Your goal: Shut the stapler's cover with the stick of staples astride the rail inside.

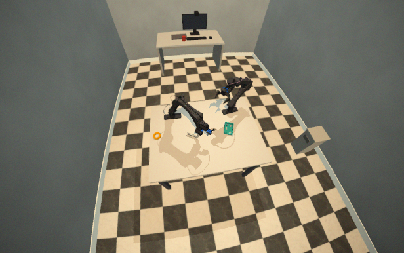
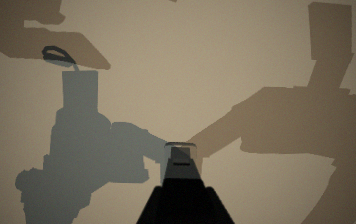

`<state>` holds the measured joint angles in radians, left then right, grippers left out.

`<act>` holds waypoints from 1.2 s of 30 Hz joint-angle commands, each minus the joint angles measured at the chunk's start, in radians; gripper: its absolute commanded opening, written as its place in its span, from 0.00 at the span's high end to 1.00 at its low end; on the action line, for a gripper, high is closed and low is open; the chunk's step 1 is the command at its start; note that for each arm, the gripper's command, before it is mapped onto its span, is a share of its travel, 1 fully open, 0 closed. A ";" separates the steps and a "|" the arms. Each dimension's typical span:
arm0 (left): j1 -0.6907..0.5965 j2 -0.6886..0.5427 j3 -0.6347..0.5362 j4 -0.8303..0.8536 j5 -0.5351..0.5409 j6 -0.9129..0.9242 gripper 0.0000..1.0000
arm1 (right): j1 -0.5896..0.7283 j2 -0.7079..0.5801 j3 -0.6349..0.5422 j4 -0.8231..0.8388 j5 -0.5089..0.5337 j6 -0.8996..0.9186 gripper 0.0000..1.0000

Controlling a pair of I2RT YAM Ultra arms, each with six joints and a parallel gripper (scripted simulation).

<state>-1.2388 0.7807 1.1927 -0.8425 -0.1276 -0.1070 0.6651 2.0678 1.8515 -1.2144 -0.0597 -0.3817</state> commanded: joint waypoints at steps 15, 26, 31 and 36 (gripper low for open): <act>0.004 -0.006 0.025 0.007 0.003 0.000 0.00 | -0.055 -0.250 -0.340 0.289 -0.093 -0.040 1.00; 0.004 -0.006 0.025 0.007 0.003 0.000 0.00 | -0.093 -0.375 -0.528 0.460 -0.156 -0.056 1.00; 0.004 -0.006 0.025 0.007 0.003 0.000 0.00 | -0.115 -0.436 -0.623 0.548 -0.193 -0.064 1.00; 0.004 -0.006 0.025 0.007 0.003 0.000 0.00 | -0.140 -0.495 -0.717 0.639 -0.233 -0.070 1.00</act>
<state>-1.2388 0.7807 1.1927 -0.8425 -0.1276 -0.1070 0.5457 1.6211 1.1835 -0.6308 -0.2581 -0.4400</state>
